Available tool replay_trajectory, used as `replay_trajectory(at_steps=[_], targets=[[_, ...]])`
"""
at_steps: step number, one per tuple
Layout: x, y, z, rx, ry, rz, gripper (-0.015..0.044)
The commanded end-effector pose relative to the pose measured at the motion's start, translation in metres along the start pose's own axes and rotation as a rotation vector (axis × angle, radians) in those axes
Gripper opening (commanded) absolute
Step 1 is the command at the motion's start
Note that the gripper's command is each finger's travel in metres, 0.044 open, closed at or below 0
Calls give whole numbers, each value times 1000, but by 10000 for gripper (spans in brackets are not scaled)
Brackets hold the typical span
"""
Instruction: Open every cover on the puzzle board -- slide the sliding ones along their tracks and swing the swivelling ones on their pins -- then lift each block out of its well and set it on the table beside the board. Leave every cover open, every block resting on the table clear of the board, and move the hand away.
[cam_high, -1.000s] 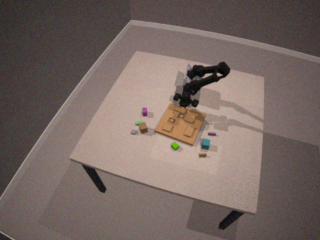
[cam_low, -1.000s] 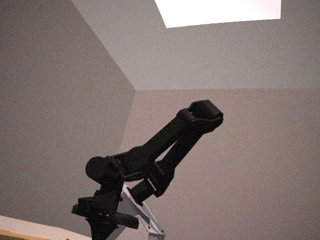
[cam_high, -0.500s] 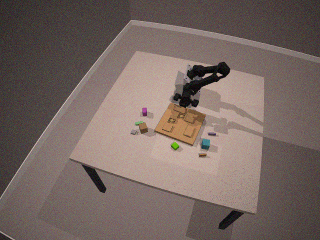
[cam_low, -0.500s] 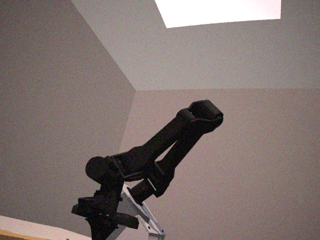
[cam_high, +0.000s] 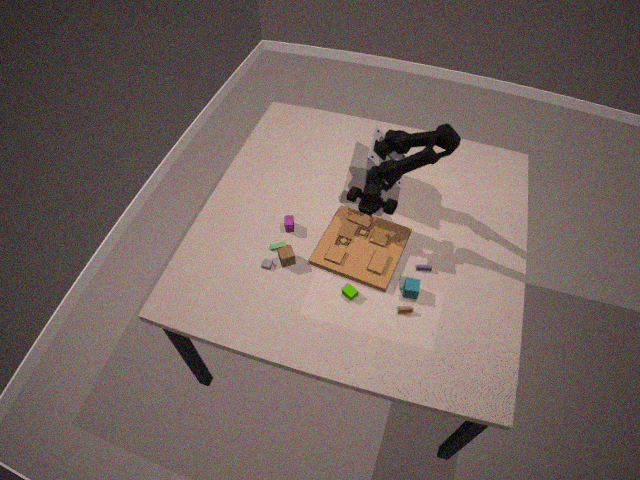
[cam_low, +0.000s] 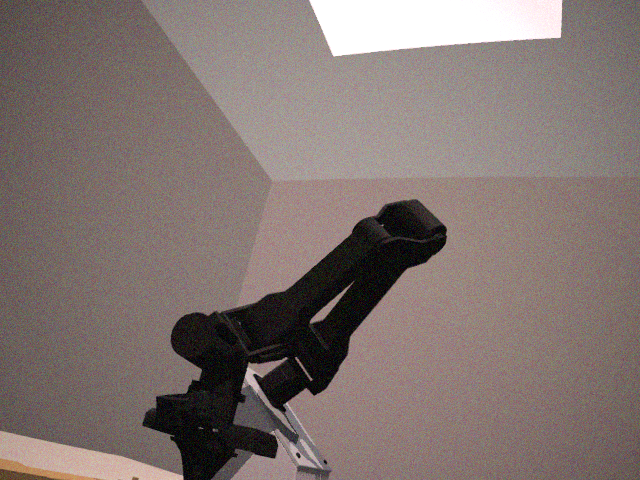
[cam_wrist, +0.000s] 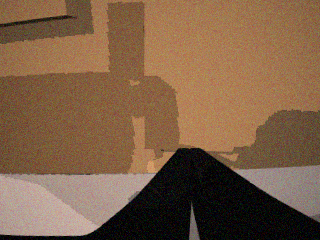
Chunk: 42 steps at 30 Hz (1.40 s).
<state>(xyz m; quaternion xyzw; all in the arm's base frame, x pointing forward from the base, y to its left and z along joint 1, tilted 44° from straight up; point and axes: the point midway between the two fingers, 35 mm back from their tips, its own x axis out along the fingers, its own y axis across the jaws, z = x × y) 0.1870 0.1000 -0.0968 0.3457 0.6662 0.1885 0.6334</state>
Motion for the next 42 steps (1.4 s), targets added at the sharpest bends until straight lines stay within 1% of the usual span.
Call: replay_trajectory(at_steps=[1,31,32,42], targets=[[7,1,-7,-27,33,-11,0],[7,1,-7,-27,33,-11,0],[0,0,0,-1,0,0,0],[5,5,9,-18,20,-7,0]])
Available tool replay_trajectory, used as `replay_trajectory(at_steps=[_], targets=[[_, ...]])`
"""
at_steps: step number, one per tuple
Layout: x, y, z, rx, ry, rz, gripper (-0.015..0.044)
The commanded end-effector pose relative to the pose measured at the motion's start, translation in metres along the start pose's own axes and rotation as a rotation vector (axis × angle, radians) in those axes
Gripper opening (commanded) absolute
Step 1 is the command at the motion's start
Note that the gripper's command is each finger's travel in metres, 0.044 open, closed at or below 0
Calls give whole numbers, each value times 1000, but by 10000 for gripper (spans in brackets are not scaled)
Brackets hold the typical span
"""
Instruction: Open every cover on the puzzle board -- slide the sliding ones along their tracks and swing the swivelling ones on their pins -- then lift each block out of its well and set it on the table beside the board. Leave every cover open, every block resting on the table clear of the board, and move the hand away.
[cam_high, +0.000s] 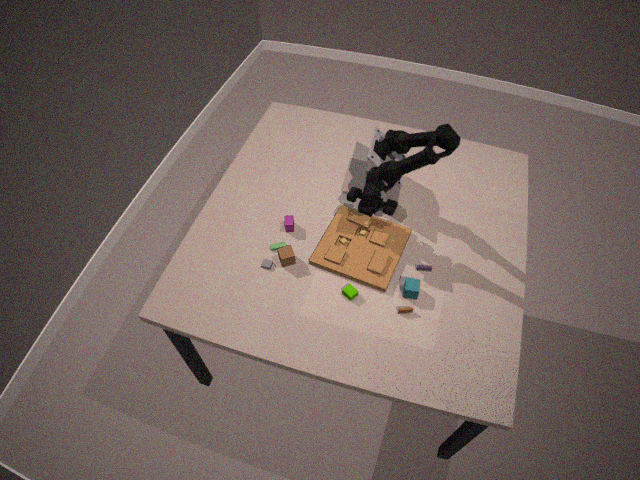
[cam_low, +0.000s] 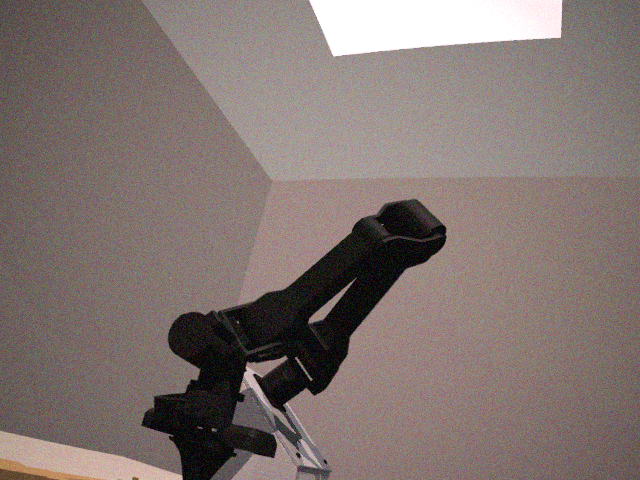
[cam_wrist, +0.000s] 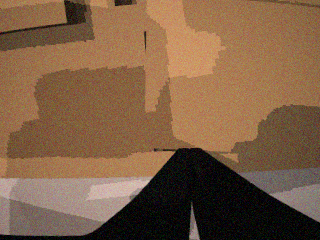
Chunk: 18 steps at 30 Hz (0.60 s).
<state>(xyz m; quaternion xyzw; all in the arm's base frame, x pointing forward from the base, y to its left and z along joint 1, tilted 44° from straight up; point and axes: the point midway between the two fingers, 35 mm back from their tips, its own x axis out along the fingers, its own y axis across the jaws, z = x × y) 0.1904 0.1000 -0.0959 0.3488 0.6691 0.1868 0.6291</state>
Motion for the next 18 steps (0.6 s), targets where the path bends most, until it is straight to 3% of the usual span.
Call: replay_trajectory(at_steps=[1,18], targets=[[6,4,7,-31,16,-10,0],[9,8,25,-38,23,-13,0]])
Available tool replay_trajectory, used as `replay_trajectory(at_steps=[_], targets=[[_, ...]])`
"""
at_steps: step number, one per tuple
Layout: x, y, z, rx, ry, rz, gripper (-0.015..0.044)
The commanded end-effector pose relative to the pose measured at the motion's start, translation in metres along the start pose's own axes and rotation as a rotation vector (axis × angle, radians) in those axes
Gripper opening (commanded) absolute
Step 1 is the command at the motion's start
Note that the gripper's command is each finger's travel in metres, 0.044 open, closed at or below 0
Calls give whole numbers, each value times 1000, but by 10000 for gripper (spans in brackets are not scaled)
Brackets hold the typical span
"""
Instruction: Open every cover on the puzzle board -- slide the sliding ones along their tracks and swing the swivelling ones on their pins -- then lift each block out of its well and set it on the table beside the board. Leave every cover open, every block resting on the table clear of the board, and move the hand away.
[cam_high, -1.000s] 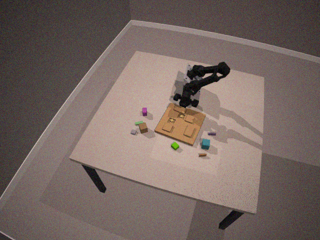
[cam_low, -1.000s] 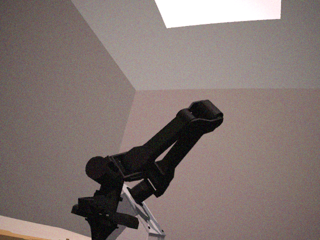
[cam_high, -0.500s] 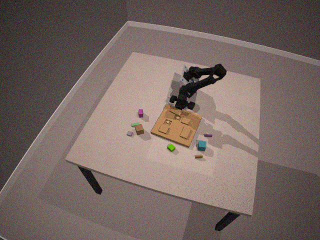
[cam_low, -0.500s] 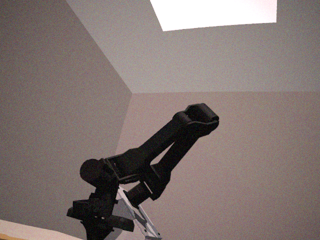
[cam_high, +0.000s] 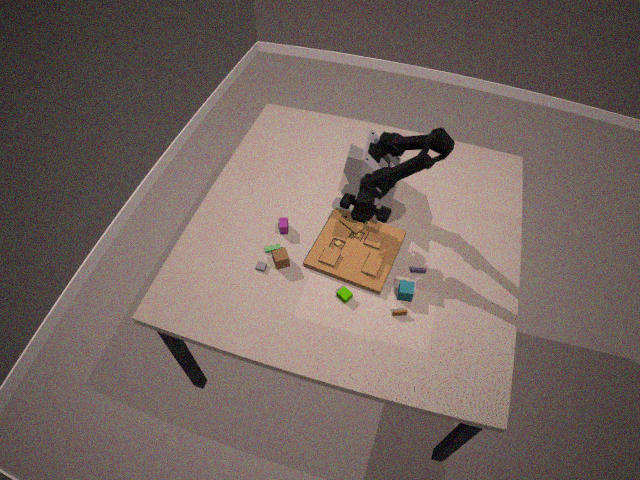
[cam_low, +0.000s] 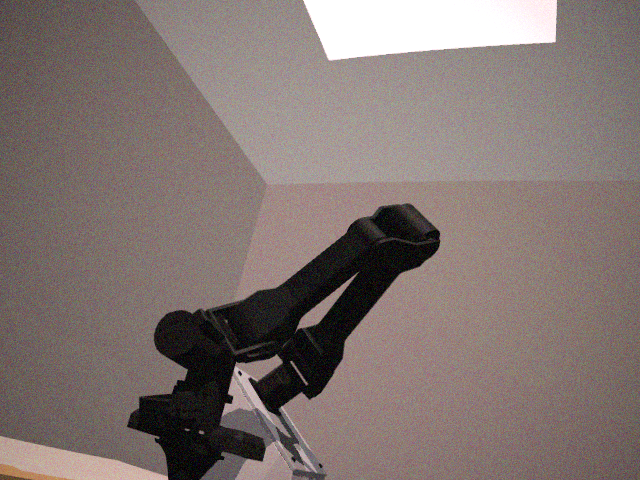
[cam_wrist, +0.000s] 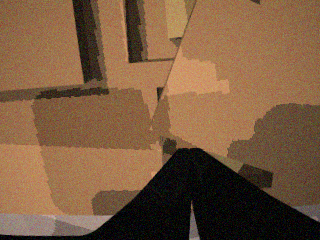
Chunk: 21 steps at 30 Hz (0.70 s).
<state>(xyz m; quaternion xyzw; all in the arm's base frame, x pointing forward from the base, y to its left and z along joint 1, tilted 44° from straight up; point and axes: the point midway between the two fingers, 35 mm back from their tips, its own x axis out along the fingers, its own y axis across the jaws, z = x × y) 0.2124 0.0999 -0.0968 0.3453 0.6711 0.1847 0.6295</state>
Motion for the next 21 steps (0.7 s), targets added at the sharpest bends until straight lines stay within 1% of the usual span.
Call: replay_trajectory(at_steps=[1,21], targets=[[7,3,5,-37,21,-4,0],[8,1,28,-39,20,-4,0]])
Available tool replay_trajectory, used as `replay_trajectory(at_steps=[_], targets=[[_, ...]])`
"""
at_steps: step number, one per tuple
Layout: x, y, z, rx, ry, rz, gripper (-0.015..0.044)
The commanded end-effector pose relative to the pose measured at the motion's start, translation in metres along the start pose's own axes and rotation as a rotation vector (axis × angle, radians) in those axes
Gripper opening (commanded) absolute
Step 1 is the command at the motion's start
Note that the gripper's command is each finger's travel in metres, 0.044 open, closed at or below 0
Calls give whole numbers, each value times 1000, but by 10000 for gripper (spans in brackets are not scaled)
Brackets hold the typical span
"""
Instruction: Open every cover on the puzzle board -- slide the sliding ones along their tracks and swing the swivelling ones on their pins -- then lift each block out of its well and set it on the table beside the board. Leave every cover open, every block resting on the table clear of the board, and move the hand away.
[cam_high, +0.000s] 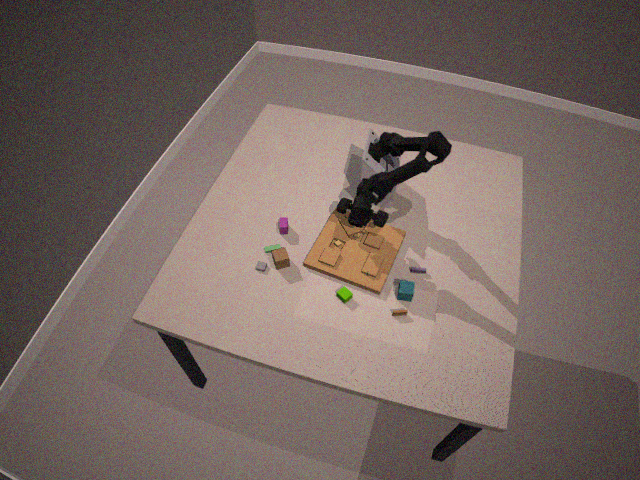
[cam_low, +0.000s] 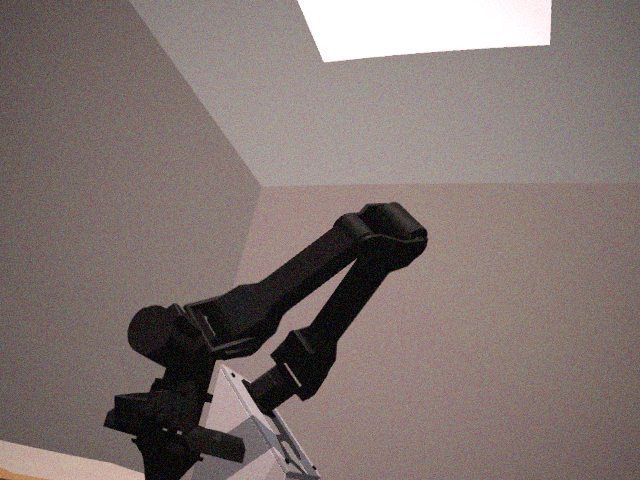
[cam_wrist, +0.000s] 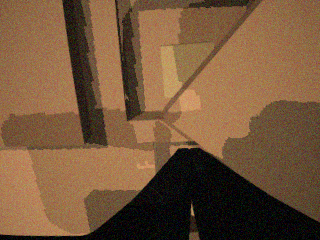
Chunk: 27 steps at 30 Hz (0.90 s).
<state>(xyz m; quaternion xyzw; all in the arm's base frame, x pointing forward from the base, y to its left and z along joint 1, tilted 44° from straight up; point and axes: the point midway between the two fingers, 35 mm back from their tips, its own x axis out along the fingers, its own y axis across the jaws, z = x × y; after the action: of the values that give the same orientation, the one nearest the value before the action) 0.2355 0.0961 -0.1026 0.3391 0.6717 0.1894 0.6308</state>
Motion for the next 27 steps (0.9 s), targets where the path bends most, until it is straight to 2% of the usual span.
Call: replay_trajectory(at_steps=[1,27], targets=[[5,2,6,-24,15,-1,0],[5,-10,30,-26,14,-1,0]])
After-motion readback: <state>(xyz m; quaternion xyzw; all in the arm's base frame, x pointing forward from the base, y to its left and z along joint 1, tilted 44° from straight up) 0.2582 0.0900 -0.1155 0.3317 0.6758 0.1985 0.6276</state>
